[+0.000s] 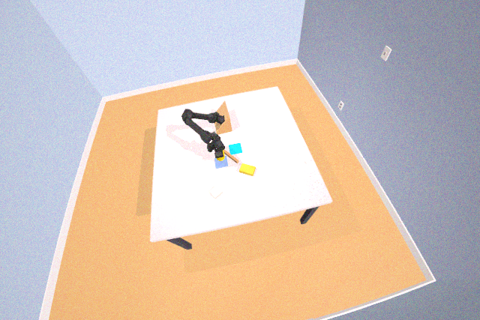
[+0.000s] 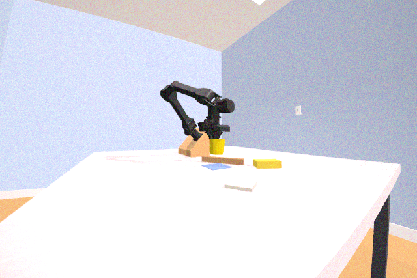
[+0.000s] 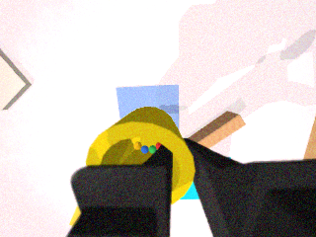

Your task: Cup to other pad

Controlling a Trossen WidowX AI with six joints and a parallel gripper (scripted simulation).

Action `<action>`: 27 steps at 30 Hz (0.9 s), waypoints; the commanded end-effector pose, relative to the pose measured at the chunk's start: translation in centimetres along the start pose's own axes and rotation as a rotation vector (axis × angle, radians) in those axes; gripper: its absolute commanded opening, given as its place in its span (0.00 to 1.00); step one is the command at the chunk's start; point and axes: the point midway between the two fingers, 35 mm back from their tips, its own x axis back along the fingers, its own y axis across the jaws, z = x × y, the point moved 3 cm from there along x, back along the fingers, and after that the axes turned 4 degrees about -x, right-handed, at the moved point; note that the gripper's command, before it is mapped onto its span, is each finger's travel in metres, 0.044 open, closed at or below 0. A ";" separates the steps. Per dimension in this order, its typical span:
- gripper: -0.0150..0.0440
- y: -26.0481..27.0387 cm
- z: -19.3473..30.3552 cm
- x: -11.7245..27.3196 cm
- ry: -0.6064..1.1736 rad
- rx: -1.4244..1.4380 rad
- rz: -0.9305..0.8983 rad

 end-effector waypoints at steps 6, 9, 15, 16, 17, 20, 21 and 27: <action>0.25 -1.7 2.2 0.1 0.006 0.005 -0.001; 0.25 -2.3 2.9 0.2 0.007 0.004 -0.001; 0.25 -3.3 4.2 0.2 0.008 0.004 -0.001; 0.25 -3.5 4.4 0.3 0.008 0.004 0.000; 0.25 -3.6 4.6 0.3 0.008 0.004 0.000; 0.25 -4.2 5.3 0.3 0.009 0.004 0.000; 0.25 -4.3 5.5 0.3 0.009 0.004 0.000; 0.25 -5.4 6.8 0.4 0.010 0.004 0.000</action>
